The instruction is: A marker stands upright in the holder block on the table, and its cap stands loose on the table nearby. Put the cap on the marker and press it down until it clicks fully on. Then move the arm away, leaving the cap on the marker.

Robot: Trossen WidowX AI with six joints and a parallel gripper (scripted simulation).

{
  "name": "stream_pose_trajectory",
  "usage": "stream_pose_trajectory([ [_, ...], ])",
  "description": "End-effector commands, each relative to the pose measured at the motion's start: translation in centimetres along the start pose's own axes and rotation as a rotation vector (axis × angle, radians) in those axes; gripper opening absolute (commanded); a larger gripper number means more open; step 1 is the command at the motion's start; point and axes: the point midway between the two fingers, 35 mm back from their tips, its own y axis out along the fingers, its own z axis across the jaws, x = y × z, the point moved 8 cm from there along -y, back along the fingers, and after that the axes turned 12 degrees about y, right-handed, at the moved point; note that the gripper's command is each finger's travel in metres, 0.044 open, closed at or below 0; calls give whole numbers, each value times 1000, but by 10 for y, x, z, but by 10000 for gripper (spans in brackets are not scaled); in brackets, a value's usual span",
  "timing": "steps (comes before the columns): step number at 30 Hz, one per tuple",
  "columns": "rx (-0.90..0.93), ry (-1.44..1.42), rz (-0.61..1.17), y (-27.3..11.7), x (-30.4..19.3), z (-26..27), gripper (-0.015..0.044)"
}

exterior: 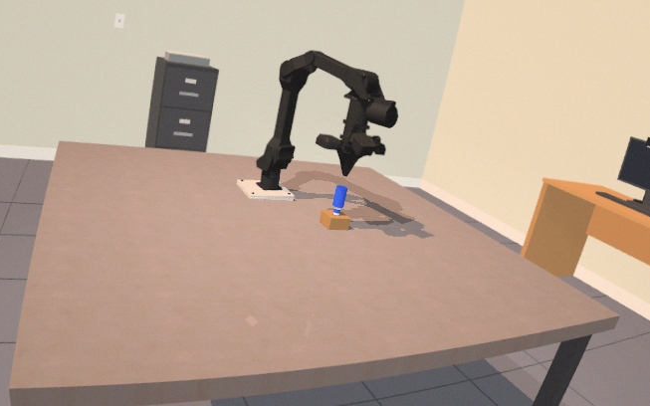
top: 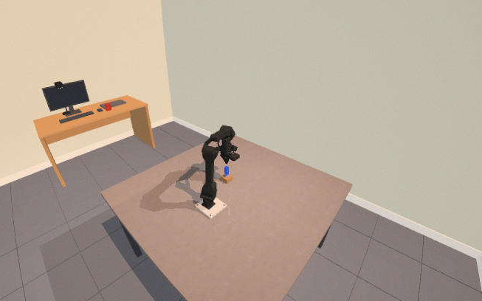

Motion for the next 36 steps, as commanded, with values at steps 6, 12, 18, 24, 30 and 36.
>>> stream_pose_trajectory([
  [6,-1,31,5,5,-1,0,0],
  [12,-1,31,5,14,-1,0,0],
  [18,-1,31,4,23,-1,0,0],
  [24,-2,31,4,31,-1,0,0],
  [30,-2,31,4,40,-1,0,0],
  [36,-2,31,4,44,0,0,0],
])
